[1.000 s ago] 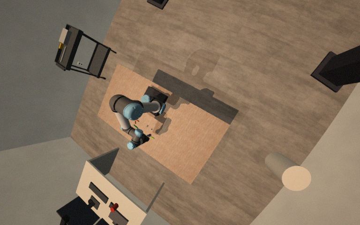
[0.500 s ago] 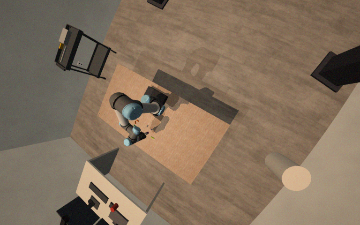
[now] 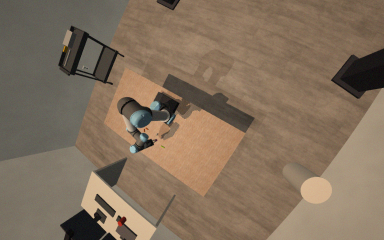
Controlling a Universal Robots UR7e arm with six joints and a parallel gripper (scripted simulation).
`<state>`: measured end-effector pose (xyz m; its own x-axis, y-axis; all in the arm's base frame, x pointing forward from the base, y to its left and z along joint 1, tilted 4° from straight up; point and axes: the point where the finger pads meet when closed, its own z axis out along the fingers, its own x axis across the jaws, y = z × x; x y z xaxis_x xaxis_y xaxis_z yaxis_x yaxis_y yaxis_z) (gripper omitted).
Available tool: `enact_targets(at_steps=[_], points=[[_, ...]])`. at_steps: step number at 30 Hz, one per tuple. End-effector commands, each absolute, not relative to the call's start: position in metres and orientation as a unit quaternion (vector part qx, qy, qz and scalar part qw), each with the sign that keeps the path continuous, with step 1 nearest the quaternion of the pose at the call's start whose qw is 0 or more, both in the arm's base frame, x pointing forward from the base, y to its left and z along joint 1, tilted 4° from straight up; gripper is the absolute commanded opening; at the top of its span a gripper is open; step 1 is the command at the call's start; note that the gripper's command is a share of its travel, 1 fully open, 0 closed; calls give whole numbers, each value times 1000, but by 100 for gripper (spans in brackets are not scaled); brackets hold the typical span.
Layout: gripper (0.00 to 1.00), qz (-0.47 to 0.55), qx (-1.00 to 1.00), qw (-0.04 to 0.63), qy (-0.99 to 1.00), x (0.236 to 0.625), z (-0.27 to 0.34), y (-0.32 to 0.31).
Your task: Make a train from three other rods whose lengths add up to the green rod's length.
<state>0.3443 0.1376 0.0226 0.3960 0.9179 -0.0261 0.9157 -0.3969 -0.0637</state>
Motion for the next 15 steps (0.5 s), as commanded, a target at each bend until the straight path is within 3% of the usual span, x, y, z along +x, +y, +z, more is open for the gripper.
enact_targets(at_steps=[1, 15], points=[[24, 27, -840, 18, -542, 345, 23, 136], [24, 29, -839, 19, -543, 342, 5, 136]])
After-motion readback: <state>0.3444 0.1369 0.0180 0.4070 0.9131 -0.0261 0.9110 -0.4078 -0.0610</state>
